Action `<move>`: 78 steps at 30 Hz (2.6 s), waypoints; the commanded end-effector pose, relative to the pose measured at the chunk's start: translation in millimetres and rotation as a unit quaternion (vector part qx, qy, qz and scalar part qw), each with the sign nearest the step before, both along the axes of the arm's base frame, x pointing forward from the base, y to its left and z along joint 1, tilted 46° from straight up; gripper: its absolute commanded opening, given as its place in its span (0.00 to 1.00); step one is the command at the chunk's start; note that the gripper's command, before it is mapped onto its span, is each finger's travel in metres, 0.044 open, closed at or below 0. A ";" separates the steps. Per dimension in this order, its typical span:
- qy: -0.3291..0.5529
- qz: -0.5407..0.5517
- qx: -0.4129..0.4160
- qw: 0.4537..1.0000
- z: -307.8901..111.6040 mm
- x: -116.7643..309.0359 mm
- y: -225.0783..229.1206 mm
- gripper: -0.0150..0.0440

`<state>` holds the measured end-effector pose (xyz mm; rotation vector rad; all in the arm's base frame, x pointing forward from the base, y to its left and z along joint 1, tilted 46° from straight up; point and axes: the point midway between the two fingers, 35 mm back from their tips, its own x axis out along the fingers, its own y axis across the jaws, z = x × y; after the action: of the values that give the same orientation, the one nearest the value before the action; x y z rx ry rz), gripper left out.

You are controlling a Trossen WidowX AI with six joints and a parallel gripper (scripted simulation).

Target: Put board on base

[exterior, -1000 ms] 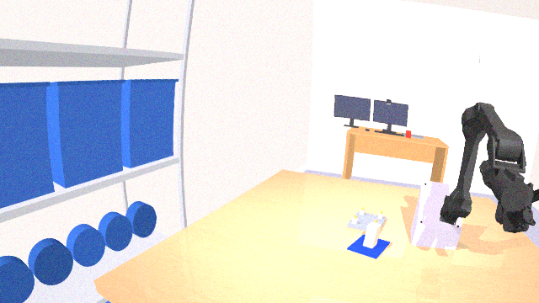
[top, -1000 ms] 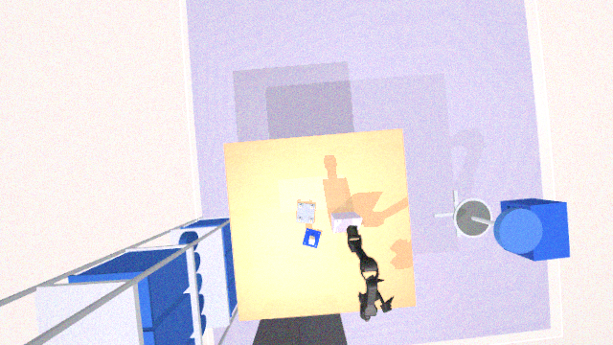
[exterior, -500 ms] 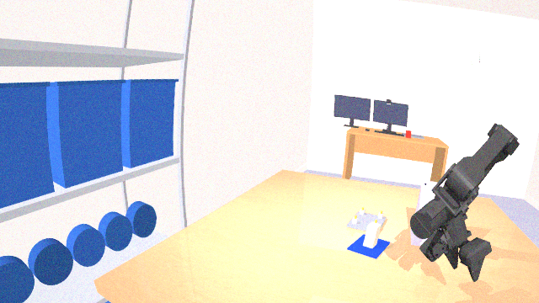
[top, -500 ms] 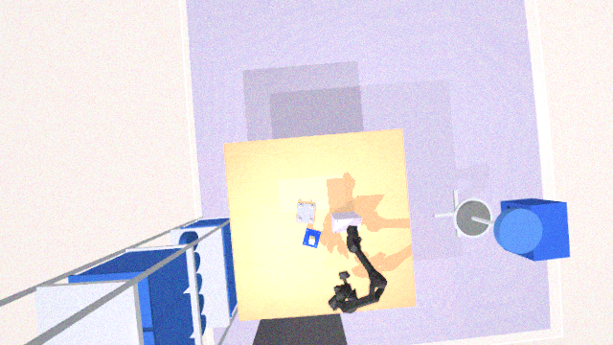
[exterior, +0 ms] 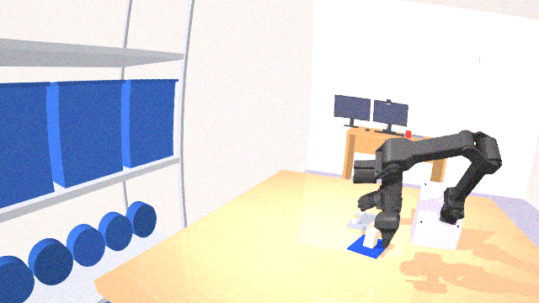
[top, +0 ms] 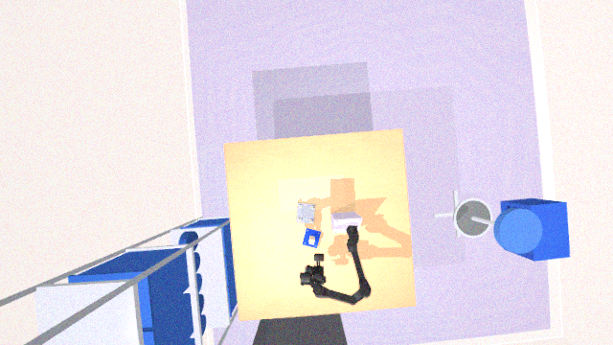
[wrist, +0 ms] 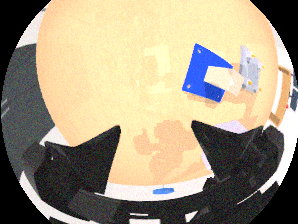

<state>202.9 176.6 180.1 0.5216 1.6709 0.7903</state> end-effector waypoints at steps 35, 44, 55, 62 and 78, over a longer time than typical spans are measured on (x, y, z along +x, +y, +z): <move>0.044 -0.138 -0.035 0.989 -113.9 57.1 -71.9 1.00; 0.044 -0.138 -0.035 0.989 -124.3 56.2 -61.8 1.00; 0.044 -0.138 -0.034 0.989 -136.4 54.0 -49.4 1.00; 0.044 -0.138 -0.033 0.989 -143.7 52.0 -41.5 1.00; 0.045 -0.137 -0.033 0.989 -148.2 50.5 -36.5 0.56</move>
<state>253.4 139.4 31.9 0.7262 1.6549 0.5149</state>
